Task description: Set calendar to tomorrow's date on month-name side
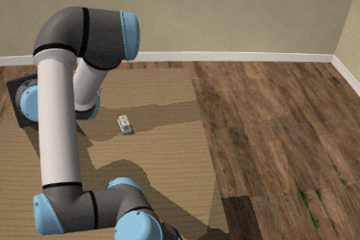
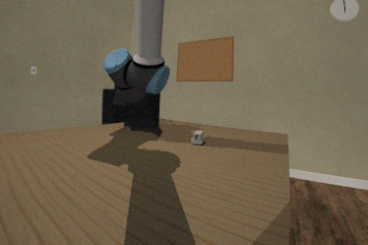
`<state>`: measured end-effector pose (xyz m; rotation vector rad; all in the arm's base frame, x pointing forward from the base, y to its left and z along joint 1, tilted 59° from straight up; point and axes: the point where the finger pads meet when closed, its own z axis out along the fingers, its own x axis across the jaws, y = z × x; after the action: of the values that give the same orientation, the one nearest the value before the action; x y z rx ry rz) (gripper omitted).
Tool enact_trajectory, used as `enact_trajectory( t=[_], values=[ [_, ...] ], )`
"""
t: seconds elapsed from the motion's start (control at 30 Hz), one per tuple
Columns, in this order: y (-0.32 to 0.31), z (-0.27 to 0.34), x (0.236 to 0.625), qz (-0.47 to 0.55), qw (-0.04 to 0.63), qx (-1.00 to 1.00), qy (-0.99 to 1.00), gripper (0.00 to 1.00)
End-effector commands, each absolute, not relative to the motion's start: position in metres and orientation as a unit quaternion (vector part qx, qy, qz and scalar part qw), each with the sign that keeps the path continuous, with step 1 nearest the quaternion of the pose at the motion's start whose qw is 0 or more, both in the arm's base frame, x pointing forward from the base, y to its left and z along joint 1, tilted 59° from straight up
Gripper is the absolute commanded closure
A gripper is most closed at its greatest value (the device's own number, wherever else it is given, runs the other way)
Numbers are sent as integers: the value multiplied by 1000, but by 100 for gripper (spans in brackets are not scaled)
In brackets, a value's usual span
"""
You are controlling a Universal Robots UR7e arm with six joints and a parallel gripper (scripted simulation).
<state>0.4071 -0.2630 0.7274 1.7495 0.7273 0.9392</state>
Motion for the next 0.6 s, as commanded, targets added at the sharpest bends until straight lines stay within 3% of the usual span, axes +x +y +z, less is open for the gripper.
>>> enact_trajectory(
  t=[0.0, 0.57],
  values=[
    [-242, 694, 402, 377, 493, 728, 293, 0],
    [-173, 569, 387, 337, 489, 757, 271, 0]
  ],
)
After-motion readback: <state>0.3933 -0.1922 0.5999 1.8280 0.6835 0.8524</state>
